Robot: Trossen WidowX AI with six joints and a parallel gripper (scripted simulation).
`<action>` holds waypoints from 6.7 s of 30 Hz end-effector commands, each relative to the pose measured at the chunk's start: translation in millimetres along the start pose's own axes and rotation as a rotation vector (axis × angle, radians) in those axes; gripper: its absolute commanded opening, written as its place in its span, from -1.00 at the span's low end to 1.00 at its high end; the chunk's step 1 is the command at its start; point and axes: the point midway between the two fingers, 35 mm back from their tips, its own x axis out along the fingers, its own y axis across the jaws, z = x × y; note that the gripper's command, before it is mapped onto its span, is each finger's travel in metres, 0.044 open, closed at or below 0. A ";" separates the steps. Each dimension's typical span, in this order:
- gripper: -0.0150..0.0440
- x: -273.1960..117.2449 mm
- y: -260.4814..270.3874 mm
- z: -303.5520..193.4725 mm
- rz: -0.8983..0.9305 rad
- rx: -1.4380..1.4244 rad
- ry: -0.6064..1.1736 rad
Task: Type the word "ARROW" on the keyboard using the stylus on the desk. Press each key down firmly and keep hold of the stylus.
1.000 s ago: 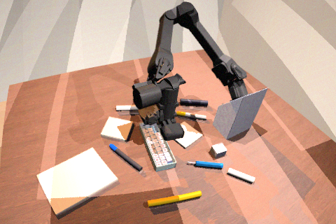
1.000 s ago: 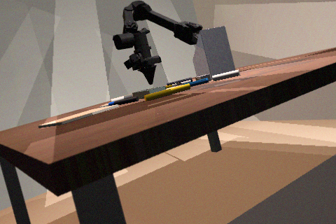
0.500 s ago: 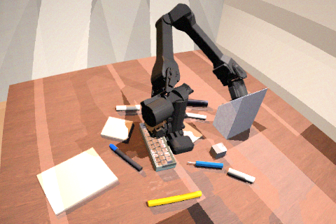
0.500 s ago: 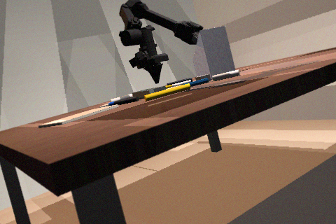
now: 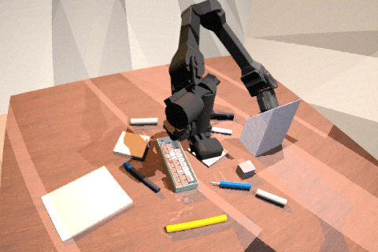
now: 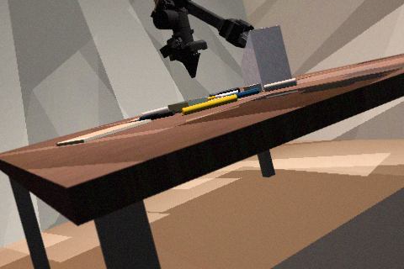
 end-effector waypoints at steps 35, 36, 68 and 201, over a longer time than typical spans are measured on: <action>0.02 20.1 83.7 -81.6 -0.134 0.338 -0.332; 0.02 22.5 86.6 -88.2 -0.134 0.365 -0.368; 0.02 41.9 94.5 -113.1 -0.113 0.460 -0.503; -0.49 42.8 91.0 -92.9 -0.121 0.527 -0.112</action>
